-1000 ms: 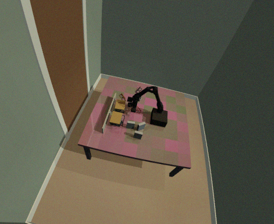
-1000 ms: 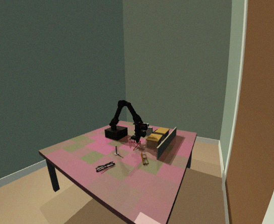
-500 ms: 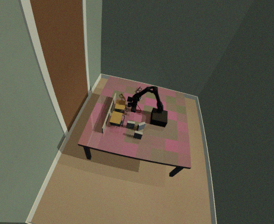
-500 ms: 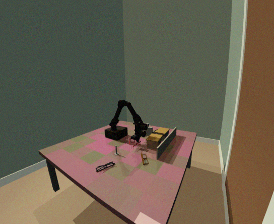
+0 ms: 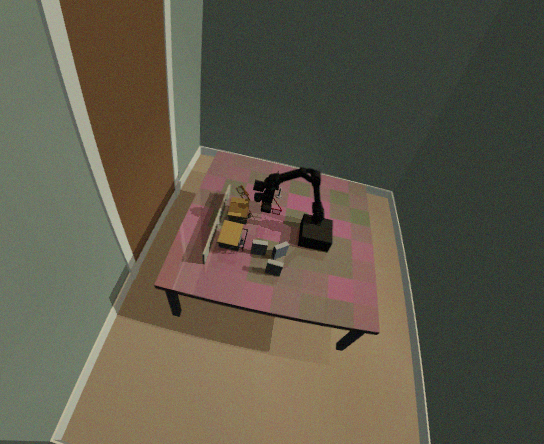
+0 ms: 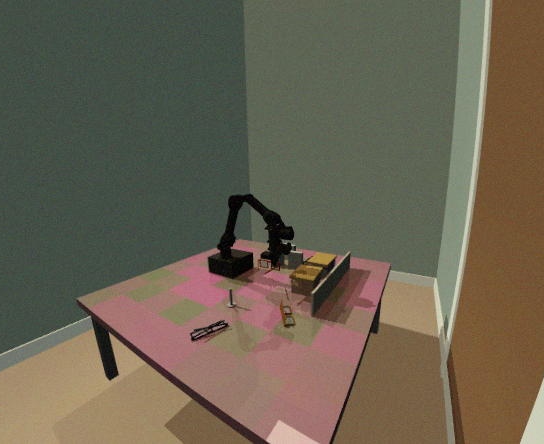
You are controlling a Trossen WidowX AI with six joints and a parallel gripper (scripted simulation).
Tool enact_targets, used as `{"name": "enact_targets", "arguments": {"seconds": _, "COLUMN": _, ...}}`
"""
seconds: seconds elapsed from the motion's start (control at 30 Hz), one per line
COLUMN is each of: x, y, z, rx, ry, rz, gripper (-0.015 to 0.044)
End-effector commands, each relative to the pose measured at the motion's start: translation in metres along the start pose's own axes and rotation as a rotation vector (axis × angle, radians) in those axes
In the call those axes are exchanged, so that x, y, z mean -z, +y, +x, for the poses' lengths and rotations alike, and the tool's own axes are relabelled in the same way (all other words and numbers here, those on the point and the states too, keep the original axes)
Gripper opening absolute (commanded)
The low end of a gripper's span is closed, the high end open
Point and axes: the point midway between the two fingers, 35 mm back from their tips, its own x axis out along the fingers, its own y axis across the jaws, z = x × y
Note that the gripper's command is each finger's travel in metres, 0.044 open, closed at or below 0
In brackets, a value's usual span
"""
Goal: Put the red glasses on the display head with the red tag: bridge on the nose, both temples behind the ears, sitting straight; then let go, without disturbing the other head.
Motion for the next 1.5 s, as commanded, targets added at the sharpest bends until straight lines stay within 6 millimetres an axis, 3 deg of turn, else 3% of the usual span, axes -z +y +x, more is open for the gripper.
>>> {"name": "enact_targets", "arguments": {"seconds": 0.0, "x": 0.0, "y": 0.0, "z": -0.01, "rx": 0.006, "ry": 0.012, "rz": 0.002, "gripper": 0.0}}
{"name": "enact_targets", "arguments": {"seconds": 0.23, "x": -0.004, "y": -0.02, "z": -0.01, "rx": 0.008, "ry": 0.011, "rz": 0.002, "gripper": 0.0}}
{"name": "enact_targets", "arguments": {"seconds": 0.73, "x": -0.004, "y": -0.115, "z": -0.013, "rx": 0.018, "ry": 0.011, "rz": 0.002, "gripper": 0.0}}
{"name": "enact_targets", "arguments": {"seconds": 1.27, "x": 0.024, "y": -0.215, "z": -0.015, "rx": 0.029, "ry": 0.015, "rz": 0.002, "gripper": 0.0}}
{"name": "enact_targets", "arguments": {"seconds": 1.47, "x": 0.026, "y": -0.22, "z": -0.012, "rx": 0.029, "ry": 0.015, "rz": 0.002, "gripper": 0.0}}
